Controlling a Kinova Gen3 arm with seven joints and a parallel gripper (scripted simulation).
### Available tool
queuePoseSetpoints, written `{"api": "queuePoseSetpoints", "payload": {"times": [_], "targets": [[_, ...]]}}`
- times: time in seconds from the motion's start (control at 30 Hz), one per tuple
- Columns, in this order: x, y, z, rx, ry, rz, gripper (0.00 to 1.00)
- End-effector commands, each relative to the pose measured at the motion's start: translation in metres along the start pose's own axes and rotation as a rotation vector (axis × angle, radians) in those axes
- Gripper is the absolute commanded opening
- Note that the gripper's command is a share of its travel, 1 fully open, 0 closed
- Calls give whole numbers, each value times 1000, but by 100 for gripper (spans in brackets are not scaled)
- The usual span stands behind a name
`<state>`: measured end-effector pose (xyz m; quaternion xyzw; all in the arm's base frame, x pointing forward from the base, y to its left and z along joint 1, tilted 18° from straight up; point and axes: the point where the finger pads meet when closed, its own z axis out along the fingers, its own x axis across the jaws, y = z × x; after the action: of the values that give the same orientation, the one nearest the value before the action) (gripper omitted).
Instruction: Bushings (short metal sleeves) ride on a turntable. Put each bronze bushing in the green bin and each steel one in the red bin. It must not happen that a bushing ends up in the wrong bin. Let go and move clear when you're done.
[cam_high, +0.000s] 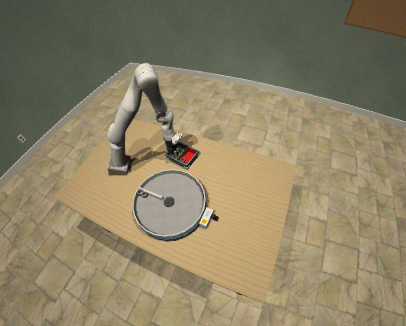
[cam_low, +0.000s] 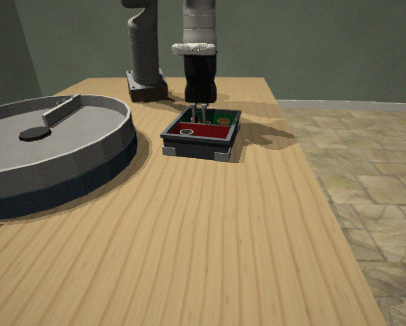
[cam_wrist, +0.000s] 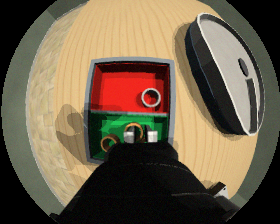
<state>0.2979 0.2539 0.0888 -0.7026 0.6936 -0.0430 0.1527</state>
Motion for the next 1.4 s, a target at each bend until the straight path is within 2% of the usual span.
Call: {"api": "queuePoseSetpoints", "payload": {"times": [0.0, 1.37], "targets": [[0, 0, -2, 2, -2, 0, 42], [0, 0, -12, 2, -2, 0, 42]]}}
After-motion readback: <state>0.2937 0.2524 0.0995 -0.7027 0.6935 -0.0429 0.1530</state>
